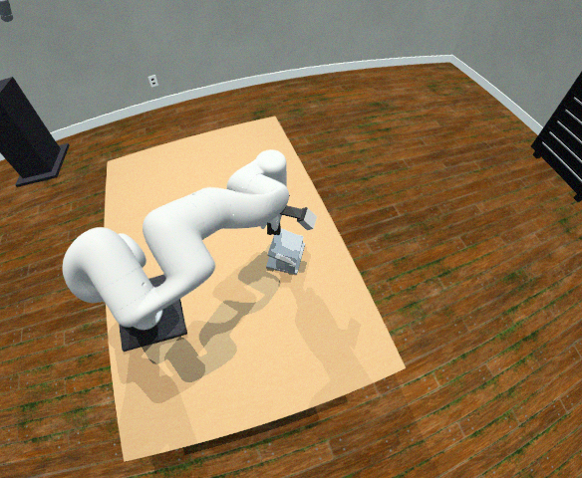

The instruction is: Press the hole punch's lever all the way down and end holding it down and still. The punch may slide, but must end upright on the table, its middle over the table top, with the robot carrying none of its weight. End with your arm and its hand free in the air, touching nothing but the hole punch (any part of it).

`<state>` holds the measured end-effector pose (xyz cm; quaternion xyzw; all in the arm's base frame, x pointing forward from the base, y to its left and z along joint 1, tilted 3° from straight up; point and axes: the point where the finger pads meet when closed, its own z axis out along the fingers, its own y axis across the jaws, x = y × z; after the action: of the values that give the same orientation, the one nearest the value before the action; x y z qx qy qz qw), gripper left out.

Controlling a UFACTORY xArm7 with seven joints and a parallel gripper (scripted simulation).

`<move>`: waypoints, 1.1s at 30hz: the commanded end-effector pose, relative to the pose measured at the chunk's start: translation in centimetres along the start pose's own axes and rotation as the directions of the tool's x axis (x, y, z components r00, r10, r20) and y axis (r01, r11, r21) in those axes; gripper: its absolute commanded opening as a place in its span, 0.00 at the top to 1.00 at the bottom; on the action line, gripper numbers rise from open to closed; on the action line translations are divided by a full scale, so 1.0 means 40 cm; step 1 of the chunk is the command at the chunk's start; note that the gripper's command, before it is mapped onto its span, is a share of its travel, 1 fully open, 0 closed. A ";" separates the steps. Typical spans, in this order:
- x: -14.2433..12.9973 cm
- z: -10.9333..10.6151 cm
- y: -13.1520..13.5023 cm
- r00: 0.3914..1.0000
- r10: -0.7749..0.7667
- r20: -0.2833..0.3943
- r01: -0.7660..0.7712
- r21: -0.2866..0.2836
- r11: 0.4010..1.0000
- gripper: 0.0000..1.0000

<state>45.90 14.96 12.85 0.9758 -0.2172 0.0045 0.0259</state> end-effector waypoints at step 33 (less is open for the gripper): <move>0.003 0.109 -0.005 1.000 0.000 -0.003 0.000 0.002 1.000 1.00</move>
<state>45.98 14.78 8.48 0.9758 -0.2173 0.0044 0.0259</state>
